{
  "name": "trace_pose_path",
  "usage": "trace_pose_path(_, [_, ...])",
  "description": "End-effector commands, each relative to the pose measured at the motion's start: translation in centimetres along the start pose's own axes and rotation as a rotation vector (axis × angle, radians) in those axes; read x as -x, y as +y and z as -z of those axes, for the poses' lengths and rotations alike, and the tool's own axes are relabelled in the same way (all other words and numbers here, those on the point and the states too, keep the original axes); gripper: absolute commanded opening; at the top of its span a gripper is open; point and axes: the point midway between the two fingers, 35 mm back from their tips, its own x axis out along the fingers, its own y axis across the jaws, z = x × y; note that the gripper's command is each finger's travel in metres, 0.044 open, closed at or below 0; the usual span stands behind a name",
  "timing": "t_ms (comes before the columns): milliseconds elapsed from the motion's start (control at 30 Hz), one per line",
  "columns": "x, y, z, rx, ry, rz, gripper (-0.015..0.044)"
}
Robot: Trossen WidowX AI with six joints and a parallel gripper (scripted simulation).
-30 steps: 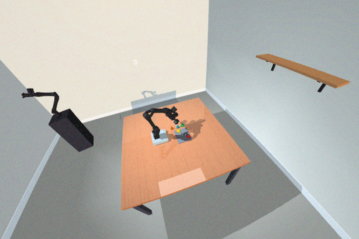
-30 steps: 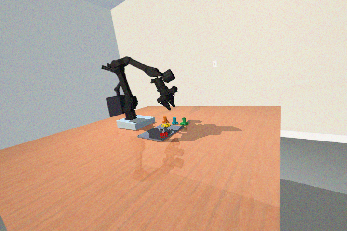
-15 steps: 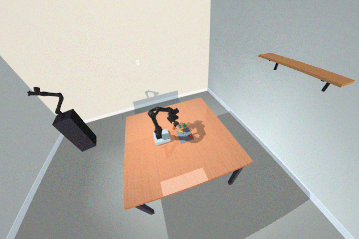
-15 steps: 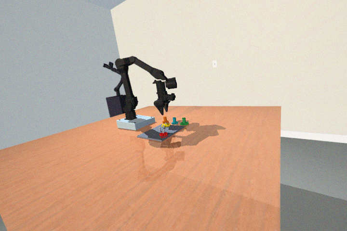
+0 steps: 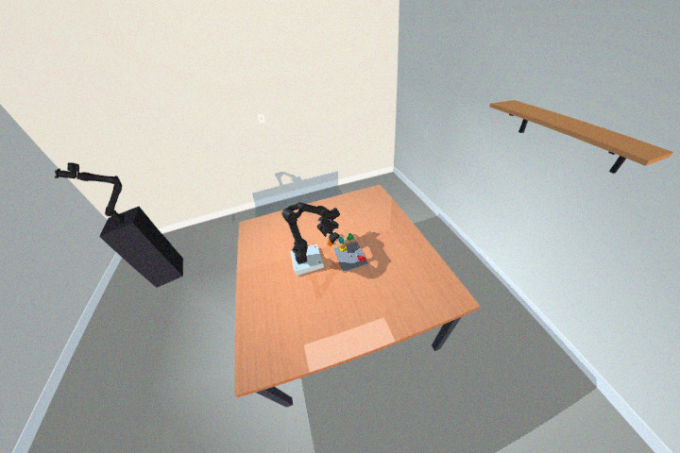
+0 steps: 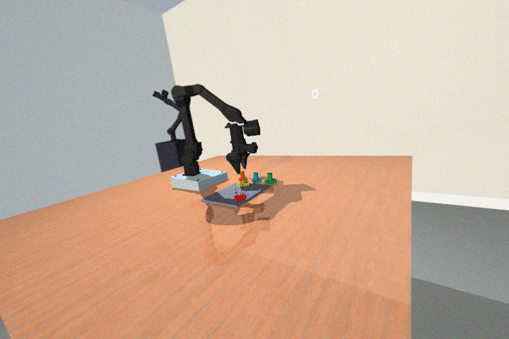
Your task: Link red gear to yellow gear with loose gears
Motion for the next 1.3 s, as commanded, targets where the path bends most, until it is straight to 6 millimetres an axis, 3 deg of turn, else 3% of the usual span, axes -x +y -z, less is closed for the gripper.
trace_pose_path(0, [-0.7,0.0,0.1,-0.003,0.004,-0.003,0.044])
trace_pose_path(233, [-1.2,0.0,0.1,-0.003,0.004,-0.003,0.044])
trace_pose_path(700, [-1.2,0.0,0.1,-0.003,0.004,-0.003,0.0072])
trace_pose_path(967, [-1.2,0.0,0.1,-0.003,0.004,-0.003,0.0])
trace_pose_path(1267, [0.5,0.0,-0.5,-0.003,0.004,-0.003,0.0])
